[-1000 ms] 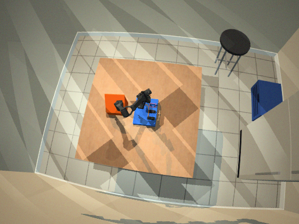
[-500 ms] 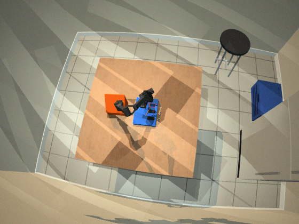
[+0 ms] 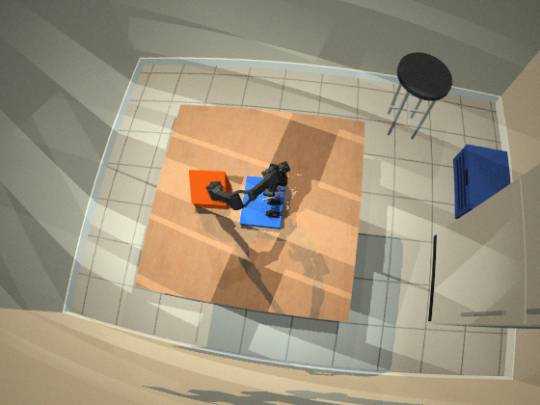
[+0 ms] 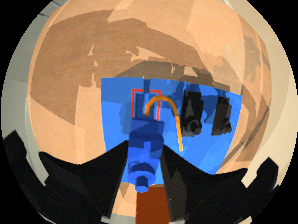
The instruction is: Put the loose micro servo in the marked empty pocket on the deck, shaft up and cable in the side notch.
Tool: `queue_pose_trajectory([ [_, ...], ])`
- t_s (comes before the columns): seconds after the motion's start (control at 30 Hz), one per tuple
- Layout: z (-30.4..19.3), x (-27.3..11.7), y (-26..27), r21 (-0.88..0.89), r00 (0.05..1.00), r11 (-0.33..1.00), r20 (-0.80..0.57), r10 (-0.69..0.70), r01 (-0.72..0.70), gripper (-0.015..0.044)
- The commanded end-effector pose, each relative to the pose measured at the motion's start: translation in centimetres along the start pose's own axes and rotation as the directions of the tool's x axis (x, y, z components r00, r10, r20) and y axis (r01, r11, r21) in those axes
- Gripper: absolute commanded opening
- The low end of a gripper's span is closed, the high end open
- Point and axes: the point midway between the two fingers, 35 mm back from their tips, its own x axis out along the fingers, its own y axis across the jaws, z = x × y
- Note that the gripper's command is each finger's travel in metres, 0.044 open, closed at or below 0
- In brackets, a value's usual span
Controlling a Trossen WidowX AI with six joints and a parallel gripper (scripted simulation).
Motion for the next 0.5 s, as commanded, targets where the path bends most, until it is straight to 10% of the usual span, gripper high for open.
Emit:
queue_pose_trajectory([
  [0.0,1.84,-0.12,0.22,-0.008,1.0,1.0,0.006,-0.003,0.003,0.0],
  [0.47,2.81,0.23,0.26,-0.077,1.0,0.997,0.007,-0.003,0.004,0.0],
])
